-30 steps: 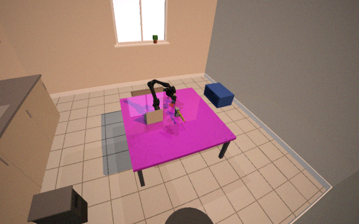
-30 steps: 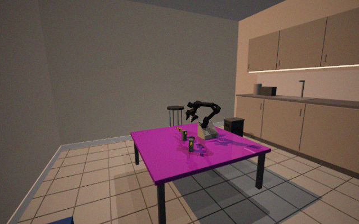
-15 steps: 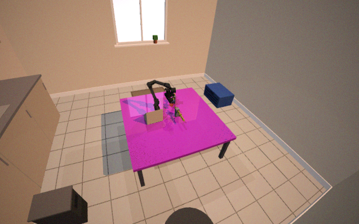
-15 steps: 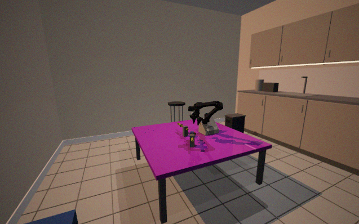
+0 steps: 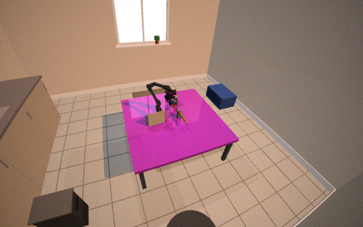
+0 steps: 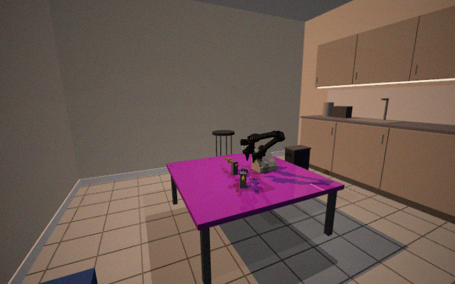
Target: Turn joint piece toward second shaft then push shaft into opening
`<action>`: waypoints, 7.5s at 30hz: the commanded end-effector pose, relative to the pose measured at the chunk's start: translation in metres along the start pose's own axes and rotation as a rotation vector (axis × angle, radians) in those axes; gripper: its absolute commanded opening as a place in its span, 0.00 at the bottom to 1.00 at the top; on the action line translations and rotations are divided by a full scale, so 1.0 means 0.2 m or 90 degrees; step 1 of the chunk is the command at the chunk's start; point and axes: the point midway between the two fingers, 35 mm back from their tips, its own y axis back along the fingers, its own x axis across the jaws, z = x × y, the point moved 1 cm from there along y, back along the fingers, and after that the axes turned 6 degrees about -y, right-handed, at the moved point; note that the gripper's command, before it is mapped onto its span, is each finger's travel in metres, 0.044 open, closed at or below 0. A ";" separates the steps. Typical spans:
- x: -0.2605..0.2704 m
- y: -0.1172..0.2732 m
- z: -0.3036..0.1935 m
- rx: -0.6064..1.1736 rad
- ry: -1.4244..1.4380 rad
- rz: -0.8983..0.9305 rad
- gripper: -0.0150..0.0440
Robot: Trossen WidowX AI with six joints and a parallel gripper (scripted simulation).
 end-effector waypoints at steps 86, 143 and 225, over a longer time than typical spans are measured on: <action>0.12 -0.63 0.27 -0.107 0.148 0.033 1.00; 0.12 -0.63 0.27 -0.107 0.148 0.033 0.56; 0.08 -0.60 0.28 -0.014 0.270 0.029 0.25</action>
